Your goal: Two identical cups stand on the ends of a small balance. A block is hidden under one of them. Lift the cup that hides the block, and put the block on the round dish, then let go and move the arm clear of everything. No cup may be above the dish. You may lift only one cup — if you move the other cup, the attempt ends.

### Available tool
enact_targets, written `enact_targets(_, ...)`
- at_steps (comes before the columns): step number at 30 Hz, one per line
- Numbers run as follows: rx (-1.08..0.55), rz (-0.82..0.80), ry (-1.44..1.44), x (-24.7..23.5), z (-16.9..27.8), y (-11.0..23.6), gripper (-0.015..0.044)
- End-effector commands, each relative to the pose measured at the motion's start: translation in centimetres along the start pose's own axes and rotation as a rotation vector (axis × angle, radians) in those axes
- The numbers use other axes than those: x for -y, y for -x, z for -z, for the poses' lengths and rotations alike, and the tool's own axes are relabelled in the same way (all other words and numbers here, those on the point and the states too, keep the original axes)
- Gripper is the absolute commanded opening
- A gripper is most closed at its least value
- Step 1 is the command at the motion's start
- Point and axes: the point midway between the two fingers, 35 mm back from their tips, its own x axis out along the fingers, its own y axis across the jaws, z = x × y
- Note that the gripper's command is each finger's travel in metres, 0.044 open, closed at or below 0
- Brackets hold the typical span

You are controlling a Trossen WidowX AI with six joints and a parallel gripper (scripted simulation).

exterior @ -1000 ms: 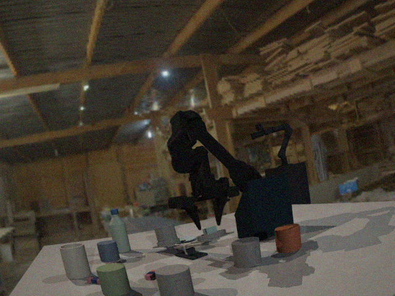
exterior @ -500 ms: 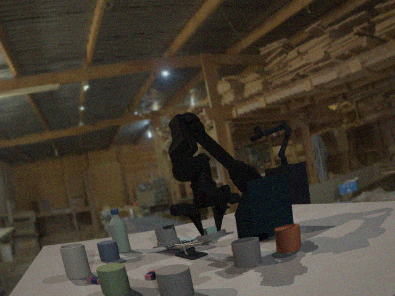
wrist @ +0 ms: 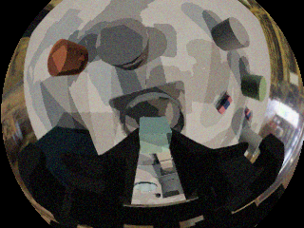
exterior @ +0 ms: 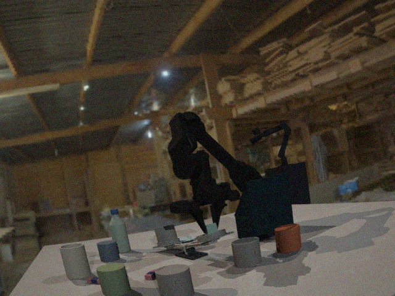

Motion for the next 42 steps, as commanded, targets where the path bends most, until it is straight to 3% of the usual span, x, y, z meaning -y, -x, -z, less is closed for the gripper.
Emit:
enact_targets(1, 0.016, 0.012, -0.008, 0.4, -0.4, 2.7, 0.0000)
enact_targets(11, 0.016, 0.011, -0.007, 0.0, -0.1, 8.6, 0.0000)
enact_targets(16, 0.031, 0.008, -0.003, 0.7, 0.9, 8.5, 0.0000)
enact_targets(30, 0.138, 0.022, 0.008, 5.3, 11.9, 6.1, 0.0000)
enact_targets(42, 0.138, 0.063, 0.026, 5.6, 20.9, 3.5, 0.0000)
